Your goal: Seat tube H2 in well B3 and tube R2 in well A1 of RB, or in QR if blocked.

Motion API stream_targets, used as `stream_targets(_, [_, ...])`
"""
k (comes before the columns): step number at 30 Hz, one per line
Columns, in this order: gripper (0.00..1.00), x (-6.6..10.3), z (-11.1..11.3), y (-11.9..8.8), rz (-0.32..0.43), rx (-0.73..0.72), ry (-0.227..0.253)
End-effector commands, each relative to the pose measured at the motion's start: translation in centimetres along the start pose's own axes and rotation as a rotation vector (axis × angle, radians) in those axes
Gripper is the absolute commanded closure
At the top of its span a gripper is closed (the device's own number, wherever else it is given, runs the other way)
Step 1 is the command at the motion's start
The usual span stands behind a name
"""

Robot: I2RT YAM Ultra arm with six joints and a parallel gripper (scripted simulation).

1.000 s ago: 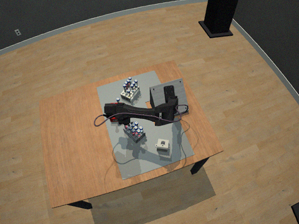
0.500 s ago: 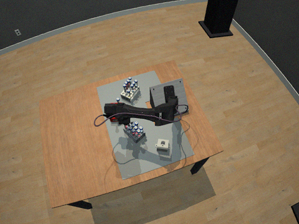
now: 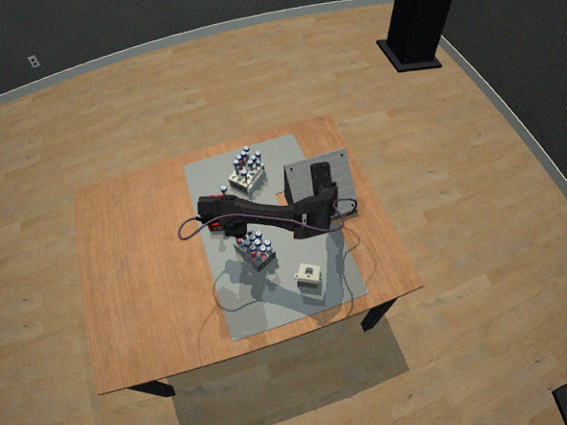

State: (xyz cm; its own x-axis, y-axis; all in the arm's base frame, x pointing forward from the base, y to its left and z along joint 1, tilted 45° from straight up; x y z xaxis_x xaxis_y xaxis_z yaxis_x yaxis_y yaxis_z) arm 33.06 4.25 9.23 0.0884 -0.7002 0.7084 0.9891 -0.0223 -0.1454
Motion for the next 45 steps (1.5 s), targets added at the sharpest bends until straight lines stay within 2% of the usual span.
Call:
stream_targets(1, [0.7,0.4,0.1,0.2,-0.02,0.007,0.005])
stream_targets(4, [0.7,0.4,0.1,0.2,-0.02,0.007,0.005])
stream_targets(5, [0.7,1.7,0.7,0.5,-0.049,0.026,0.011])
stream_targets(16, [0.7,4.6,0.2,-0.2,-0.044,0.024,-0.007])
stream_targets(24, [0.7,5.4,-0.6,-0.2,-0.018,0.0,0.0])
stream_targets(33, [0.7,7.8,-0.7,-0.4,-0.018,0.001,0.0])
stream_targets(35, [0.7,7.8,-0.7,-0.4,-0.018,0.001,0.0])
stream_targets(36, [0.7,8.3,-0.2,-0.6,-0.035,0.016,-0.007])
stream_targets(37, [0.7,7.5,-0.2,-0.7,-0.02,0.006,0.004])
stream_targets(38, [0.7,6.9,-1.7,-1.2,0.014,-0.075,0.012])
stream_targets(45, [0.7,6.8,-6.4,-1.3,-0.004,-0.291,0.007])
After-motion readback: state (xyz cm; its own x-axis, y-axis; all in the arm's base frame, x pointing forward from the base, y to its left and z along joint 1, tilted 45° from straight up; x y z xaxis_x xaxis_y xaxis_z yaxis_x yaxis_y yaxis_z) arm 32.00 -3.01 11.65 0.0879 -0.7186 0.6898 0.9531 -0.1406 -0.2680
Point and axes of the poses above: the point where the finger pads meet when closed, its own x axis back along the fingers, its own z axis across the jaws, y = z × x, the point moved 5 cm from there along x, back along the fingers, and after that the axes turned 9 degrees about x, right-handed, at the moved point
